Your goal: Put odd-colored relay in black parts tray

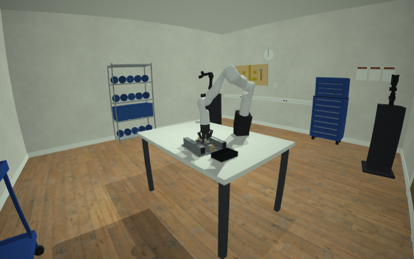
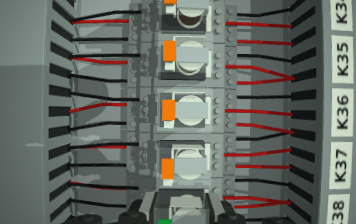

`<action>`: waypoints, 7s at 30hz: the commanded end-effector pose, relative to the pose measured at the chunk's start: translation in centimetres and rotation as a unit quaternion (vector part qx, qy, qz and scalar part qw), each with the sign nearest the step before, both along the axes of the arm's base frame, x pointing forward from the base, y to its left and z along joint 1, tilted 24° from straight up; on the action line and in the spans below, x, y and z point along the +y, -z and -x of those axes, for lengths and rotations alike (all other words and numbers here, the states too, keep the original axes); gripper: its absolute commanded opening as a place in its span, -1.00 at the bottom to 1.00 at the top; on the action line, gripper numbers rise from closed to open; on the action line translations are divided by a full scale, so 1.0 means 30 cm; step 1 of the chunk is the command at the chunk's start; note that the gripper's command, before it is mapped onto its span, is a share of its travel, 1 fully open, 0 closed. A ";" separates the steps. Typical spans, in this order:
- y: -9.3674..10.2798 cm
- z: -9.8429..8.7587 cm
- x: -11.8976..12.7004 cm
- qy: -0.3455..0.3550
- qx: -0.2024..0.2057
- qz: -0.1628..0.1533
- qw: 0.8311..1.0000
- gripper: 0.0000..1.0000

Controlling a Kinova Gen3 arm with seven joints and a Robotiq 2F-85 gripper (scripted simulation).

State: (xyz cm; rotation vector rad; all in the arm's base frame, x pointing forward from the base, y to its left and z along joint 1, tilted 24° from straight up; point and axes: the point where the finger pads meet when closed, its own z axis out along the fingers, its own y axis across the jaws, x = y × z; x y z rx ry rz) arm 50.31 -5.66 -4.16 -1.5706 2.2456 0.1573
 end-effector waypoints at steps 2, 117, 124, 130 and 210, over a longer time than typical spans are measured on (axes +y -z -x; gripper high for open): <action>-0.003 -0.002 -0.002 0.000 0.000 0.000 1.000 -1.00; -0.235 0.071 -0.078 0.005 -0.011 0.004 1.000 -1.00; -0.242 0.073 -0.080 0.005 -0.011 0.004 1.000 -1.00; -0.245 0.074 -0.081 0.005 -0.011 0.004 1.000 -1.00; -0.417 -0.029 0.344 0.005 -0.011 0.004 1.000 -1.00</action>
